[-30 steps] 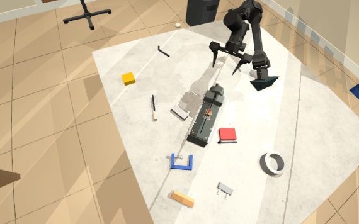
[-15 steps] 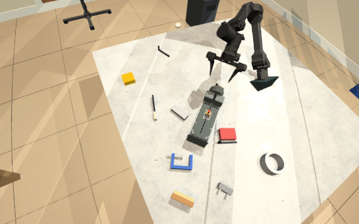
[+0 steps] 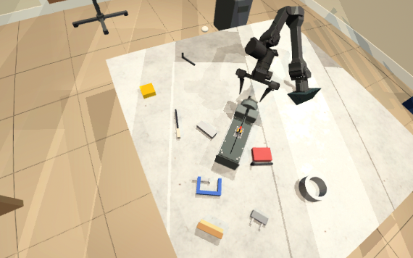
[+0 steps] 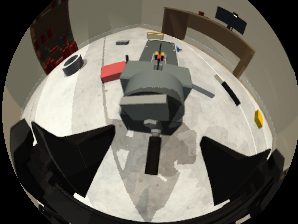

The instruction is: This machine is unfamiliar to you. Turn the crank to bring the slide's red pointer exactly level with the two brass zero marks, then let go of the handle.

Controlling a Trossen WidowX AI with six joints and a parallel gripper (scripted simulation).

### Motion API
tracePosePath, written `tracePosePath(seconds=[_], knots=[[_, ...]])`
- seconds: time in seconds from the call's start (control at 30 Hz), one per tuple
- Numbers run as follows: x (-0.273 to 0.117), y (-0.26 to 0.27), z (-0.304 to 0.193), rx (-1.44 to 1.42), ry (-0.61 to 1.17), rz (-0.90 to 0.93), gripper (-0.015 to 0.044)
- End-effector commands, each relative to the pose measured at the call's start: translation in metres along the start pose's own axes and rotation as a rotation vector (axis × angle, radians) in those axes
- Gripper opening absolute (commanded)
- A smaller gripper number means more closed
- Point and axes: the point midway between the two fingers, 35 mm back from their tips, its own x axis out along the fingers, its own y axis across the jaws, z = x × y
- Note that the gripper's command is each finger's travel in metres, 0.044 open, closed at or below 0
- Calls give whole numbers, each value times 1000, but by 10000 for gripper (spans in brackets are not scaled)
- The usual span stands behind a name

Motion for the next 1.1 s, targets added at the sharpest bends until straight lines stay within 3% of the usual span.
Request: tracePosePath(seconds=[0.0,1.07], knots=[[5,2,-4,-6,-2,4,440],[41,1,-42,-8,-1,2,440]])
